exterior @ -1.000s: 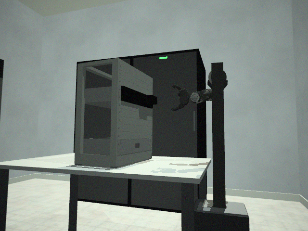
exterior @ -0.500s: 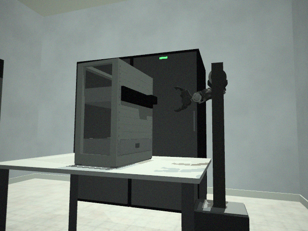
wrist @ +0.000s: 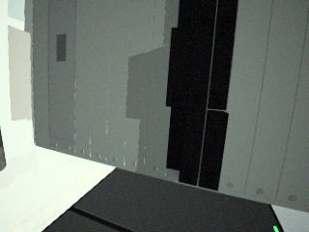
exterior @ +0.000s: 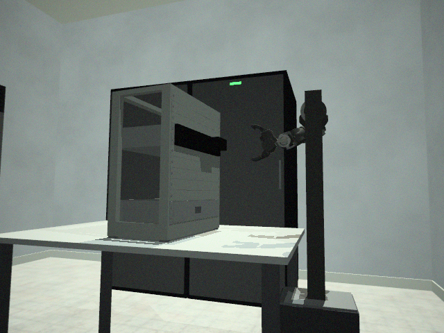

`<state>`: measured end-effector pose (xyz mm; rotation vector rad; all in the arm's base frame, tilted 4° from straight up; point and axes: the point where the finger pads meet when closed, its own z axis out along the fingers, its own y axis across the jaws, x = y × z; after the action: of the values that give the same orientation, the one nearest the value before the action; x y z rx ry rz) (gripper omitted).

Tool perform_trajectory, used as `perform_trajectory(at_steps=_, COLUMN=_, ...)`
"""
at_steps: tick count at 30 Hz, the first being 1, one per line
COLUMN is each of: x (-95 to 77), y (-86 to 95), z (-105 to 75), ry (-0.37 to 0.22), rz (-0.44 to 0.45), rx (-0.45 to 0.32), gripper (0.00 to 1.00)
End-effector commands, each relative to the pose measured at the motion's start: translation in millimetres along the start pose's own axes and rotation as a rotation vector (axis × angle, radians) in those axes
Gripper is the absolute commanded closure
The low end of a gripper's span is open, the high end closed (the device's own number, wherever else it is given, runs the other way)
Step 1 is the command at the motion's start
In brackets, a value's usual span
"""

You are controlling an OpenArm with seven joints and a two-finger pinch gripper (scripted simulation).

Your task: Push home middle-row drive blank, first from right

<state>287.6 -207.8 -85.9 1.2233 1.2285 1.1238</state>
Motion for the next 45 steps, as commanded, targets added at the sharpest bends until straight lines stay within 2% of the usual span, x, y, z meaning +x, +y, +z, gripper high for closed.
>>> perform_trajectory(at_steps=1, x=0.1, y=0.3, z=-0.7, ry=-0.070, rz=-0.018, rx=-0.002, gripper=0.00)
perform_trajectory(at_steps=23, x=-2.0, y=2.3, z=2.7, ry=-0.070, rz=-0.018, rx=-0.002, gripper=0.00)
perform_trajectory(at_steps=30, x=-14.7, y=12.0, z=23.1, ry=-0.072, rz=-0.016, rx=0.004, gripper=0.00)
perform_trajectory(at_steps=32, x=-14.7, y=12.0, z=23.1, ry=-0.072, rz=-0.016, rx=0.004, gripper=0.00)
perform_trajectory(at_steps=40, x=-33.0, y=30.3, z=53.5, ry=-0.072, rz=-0.016, rx=0.004, gripper=0.00)
perform_trajectory(at_steps=45, x=-38.9, y=36.2, z=63.3, ry=-0.072, rz=-0.015, rx=0.004, gripper=0.00)
